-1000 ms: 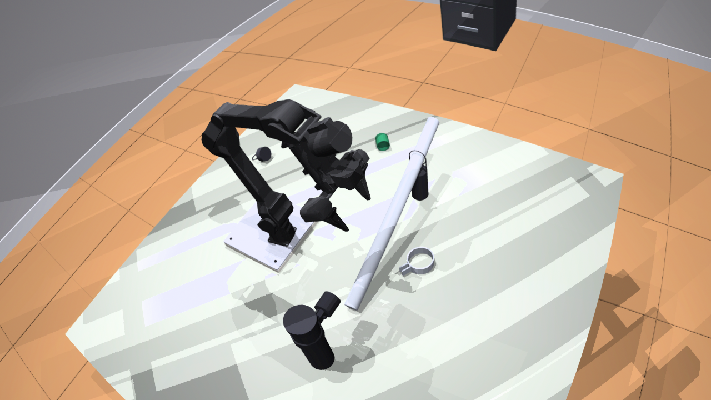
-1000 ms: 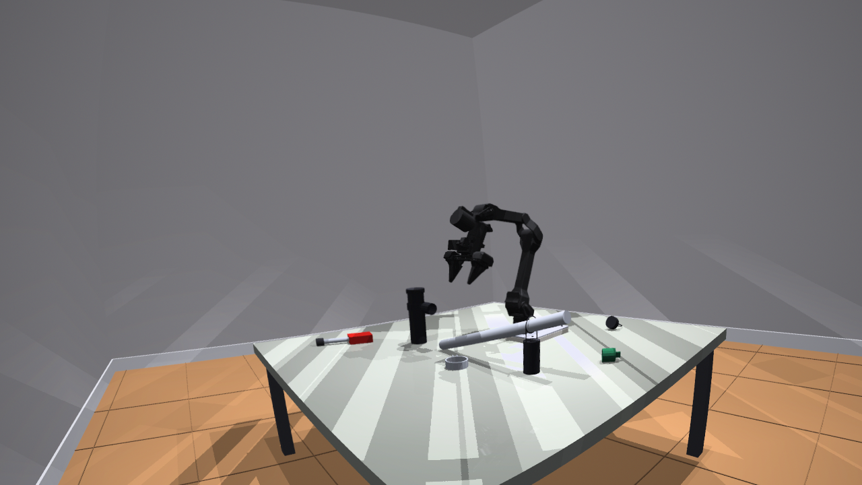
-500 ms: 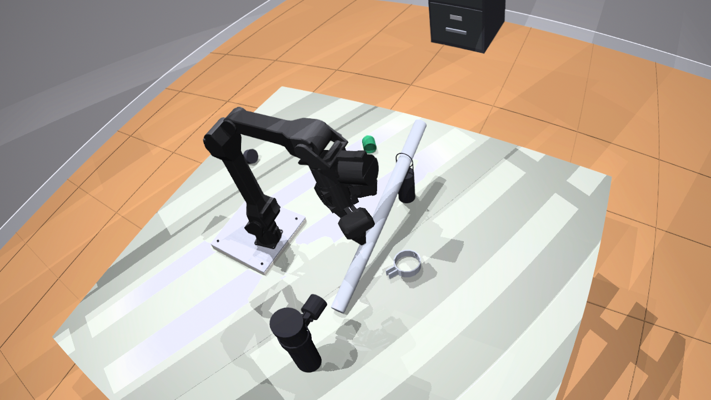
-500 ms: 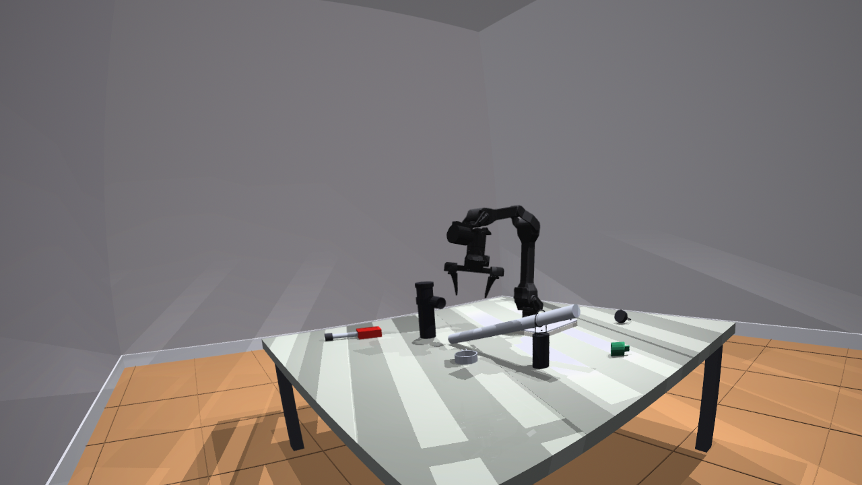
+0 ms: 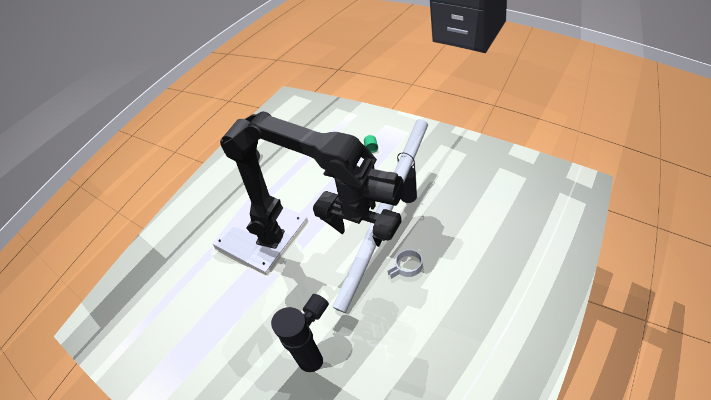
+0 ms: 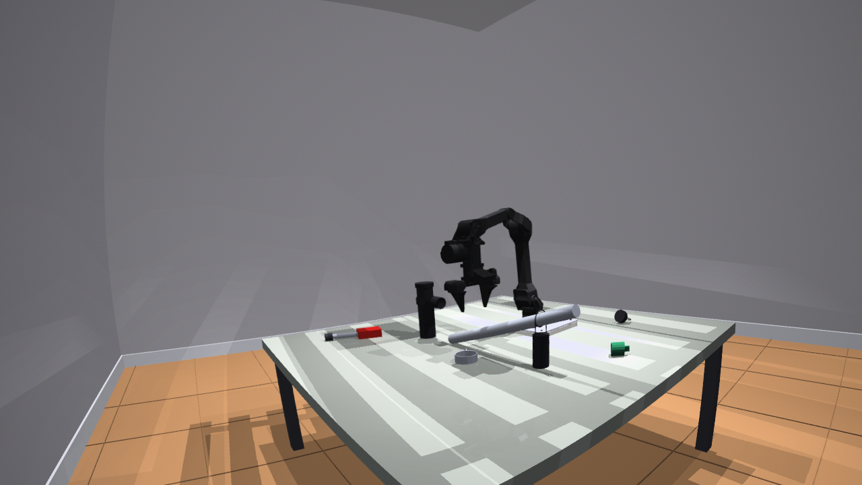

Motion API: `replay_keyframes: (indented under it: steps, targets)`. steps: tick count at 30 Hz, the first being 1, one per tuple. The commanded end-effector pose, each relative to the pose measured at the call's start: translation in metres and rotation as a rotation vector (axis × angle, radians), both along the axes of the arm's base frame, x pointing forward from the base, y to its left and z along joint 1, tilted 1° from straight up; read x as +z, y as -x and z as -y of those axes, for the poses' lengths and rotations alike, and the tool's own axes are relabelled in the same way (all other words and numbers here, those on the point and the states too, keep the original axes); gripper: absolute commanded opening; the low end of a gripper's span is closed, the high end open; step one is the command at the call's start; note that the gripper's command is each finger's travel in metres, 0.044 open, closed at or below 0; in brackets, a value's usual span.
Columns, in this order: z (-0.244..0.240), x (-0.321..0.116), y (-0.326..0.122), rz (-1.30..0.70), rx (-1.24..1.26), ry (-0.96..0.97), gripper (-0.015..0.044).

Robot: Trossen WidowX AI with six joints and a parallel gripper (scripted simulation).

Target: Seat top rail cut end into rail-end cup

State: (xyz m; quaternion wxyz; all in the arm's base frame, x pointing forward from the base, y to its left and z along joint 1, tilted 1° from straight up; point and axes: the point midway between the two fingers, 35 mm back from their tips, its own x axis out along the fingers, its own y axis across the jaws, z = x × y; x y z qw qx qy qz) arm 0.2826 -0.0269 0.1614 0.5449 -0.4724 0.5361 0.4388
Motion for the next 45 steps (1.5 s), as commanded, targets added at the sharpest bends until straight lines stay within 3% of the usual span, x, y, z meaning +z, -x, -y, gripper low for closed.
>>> replay_keyframes:
  steps: [1,5,45]
  targets:
    - [-0.001,-0.010,-0.002,-0.003,0.013,-0.006,0.0440]
    - [0.000,-0.033,-0.003,-0.003,0.013,-0.006,0.0440]
    - [0.001,-0.090,-0.006,-0.003,0.013,-0.006,0.0440]
